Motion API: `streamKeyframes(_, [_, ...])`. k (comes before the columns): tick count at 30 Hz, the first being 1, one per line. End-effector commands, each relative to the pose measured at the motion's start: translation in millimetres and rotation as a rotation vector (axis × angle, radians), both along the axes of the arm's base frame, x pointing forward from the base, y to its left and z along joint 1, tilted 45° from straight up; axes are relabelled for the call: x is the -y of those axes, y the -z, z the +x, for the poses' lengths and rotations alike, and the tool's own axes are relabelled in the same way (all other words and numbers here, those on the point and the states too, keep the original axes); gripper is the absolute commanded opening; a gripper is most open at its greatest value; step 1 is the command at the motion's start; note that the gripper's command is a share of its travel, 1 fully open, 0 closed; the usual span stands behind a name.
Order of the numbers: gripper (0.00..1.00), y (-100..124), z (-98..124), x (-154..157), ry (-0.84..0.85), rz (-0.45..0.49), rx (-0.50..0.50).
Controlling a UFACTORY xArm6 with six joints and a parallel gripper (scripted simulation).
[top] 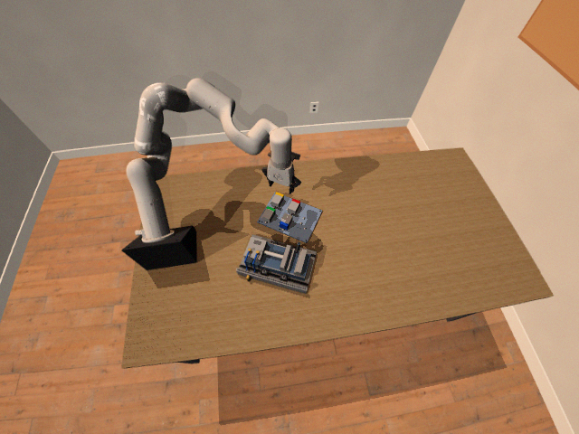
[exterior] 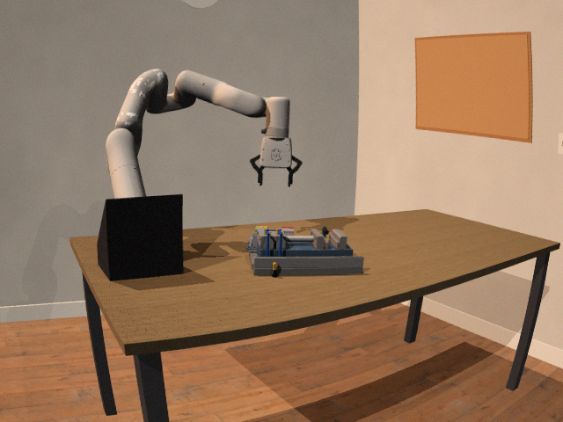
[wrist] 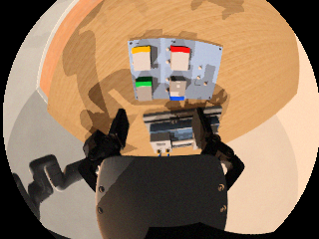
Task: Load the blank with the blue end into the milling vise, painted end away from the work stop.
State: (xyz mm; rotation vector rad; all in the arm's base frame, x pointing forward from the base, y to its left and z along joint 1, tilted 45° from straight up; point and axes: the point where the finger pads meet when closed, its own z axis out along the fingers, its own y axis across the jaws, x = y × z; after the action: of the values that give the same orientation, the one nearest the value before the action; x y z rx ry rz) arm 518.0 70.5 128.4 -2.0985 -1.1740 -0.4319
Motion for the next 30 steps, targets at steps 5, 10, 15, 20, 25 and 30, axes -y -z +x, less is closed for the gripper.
streamKeyframes(5, [1.00, 28.0, 0.8, -30.1, 0.002, 0.000, 0.003])
streamKeyframes(10, [1.00, 28.0, 0.8, -30.1, 0.002, 0.000, 0.003])
streamKeyframes(15, [1.00, 45.9, -14.7, -10.7, 0.001, 0.000, 0.002])
streamKeyframes(20, [1.00, 65.0, -29.1, 7.2, 0.002, 0.000, 0.004])
streamKeyframes(25, [1.00, 65.0, -29.1, 7.2, 0.002, 0.000, 0.004])
streamKeyframes(30, [1.00, 62.8, -27.5, 4.9, 0.002, 0.000, 0.002])
